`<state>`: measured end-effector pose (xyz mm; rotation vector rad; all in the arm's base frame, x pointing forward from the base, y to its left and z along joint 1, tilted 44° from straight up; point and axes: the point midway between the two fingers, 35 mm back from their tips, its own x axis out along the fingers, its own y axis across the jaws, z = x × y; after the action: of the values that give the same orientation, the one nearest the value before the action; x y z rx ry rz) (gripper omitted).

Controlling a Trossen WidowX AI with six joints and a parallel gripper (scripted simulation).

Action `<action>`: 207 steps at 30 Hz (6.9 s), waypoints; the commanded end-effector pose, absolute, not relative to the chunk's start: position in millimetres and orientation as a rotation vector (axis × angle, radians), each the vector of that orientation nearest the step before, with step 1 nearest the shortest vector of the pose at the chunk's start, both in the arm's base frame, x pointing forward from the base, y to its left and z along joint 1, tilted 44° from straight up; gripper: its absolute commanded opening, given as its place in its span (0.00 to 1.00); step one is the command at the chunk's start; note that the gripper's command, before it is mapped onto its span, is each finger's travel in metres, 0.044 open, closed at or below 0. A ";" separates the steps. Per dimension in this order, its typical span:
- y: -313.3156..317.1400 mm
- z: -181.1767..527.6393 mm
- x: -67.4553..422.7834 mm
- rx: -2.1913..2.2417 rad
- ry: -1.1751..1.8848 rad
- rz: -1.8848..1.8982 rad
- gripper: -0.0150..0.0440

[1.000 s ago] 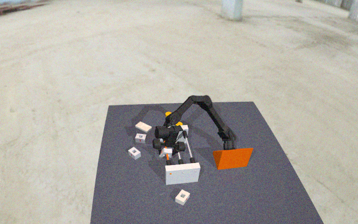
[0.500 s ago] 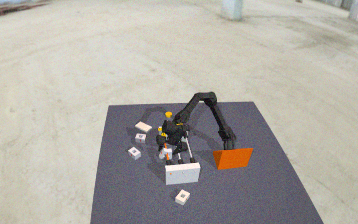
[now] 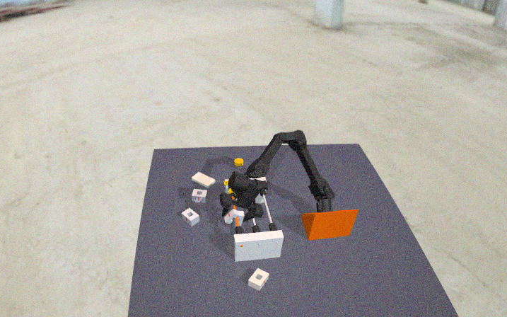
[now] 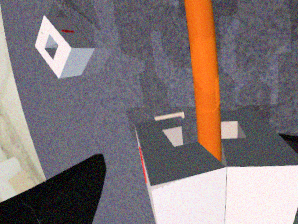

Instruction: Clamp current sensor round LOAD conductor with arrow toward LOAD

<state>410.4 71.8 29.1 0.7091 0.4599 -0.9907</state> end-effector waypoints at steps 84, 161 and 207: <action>80.6 35.3 426.8 0.729 0.395 -0.832 1.00; 80.7 35.3 426.8 0.729 0.395 -0.832 1.00; 80.8 35.4 426.8 0.729 0.395 -0.832 1.00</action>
<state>421.1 82.4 33.3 0.7069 0.4121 -0.8309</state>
